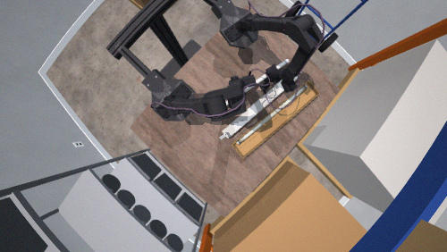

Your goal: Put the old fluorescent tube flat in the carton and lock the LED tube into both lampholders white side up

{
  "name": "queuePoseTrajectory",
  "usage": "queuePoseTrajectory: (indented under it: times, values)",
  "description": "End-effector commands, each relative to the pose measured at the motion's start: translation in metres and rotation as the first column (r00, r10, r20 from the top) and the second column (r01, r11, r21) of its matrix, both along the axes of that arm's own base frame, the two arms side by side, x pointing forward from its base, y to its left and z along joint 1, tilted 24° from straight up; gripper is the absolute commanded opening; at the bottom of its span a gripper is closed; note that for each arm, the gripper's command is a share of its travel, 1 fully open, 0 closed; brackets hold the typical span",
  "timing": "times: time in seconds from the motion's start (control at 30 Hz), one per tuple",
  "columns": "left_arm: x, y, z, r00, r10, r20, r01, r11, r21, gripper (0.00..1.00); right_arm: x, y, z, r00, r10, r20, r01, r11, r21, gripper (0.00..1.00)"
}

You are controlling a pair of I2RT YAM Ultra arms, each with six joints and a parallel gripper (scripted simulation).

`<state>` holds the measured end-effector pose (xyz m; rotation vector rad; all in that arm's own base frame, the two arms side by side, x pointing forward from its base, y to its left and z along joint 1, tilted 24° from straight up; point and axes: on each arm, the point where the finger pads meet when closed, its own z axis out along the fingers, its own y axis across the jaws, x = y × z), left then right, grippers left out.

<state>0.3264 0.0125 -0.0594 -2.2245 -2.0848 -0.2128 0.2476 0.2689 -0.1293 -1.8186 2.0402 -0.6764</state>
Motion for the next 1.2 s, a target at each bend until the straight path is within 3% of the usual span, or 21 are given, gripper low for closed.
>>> queuePoseTrajectory:
  times: [0.0, 0.13, 0.2, 0.77, 0.83, 1.17]
  values:
    - [-0.016, -0.002, 0.009, 0.999, -0.01, -0.037, 0.01, 1.0, 0.013, 0.11, -0.006, 0.011, 0.019, 1.0, 0.009, 0.017, -0.009, 1.0, 0.018, 0.11]
    - [-0.008, -0.007, 0.013, 1.0, -0.025, -0.012, 0.025, 1.0, -0.009, 0.11, -0.007, 0.011, 0.02, 1.0, 0.014, 0.02, -0.014, 1.0, 0.024, 0.11]
    - [-0.021, -0.007, 0.013, 0.999, -0.012, -0.042, 0.012, 1.0, -0.007, 0.11, -0.017, 0.002, 0.018, 1.0, 0.016, -0.011, -0.016, 1.0, 0.001, 0.11]
    - [-0.029, -0.011, 0.038, 0.999, -0.016, -0.034, 0.015, 1.0, -0.008, 0.11, -0.021, 0.021, 0.049, 1.0, 0.016, 0.009, -0.016, 0.999, 0.042, 0.11]
    - [-0.018, -0.012, 0.044, 1.0, -0.015, -0.01, 0.015, 1.0, -0.01, 0.11, -0.019, 0.022, 0.051, 1.0, 0.012, 0.013, -0.013, 0.999, 0.045, 0.11]
    - [-0.017, -0.014, 0.064, 1.0, -0.014, 0.006, 0.014, 1.0, -0.012, 0.11, -0.022, 0.028, 0.07, 1.0, 0.007, 0.027, -0.009, 0.999, 0.053, 0.11]
